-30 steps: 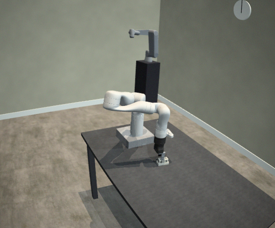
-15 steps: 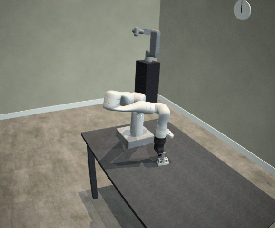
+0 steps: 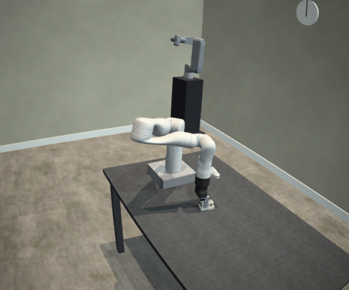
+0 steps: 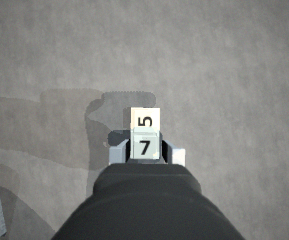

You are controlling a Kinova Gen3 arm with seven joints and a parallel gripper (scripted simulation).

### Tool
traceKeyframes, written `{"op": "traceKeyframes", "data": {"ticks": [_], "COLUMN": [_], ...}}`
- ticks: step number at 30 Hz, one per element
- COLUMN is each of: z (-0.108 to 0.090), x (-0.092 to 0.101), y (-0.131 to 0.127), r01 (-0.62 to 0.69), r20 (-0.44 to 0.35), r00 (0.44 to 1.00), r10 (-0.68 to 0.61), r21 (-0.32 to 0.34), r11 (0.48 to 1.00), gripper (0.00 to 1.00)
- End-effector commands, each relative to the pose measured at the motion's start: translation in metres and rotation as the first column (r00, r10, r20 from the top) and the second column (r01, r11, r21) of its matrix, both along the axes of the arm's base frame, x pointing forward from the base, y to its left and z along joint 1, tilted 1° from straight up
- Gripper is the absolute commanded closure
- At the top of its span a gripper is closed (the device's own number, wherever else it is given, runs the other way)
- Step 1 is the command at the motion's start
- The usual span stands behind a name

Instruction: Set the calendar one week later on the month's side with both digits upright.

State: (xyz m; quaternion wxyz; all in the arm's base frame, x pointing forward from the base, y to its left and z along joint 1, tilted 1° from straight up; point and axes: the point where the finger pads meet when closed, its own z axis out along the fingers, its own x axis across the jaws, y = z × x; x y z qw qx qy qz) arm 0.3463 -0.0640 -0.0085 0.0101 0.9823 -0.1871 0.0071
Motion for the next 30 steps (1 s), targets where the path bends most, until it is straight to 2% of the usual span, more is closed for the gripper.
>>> {"op": "traceKeyframes", "data": {"ticks": [1,11,30], "z": [-0.0051,-0.0126,-0.0128], "x": [-0.0012,-0.0012,-0.0012], "y": [0.0020,0.0019,0.0019], "r01": [-0.002,-0.002,-0.002], "r20": [-0.004,-0.004,-0.004], "r00": [1.000,1.000,1.000], "r10": [0.002,0.002,0.002], "r21": [0.005,0.005,0.005], "r11": [1.000,1.000,1.000], "gripper": [0.10,0.10,0.10]}}
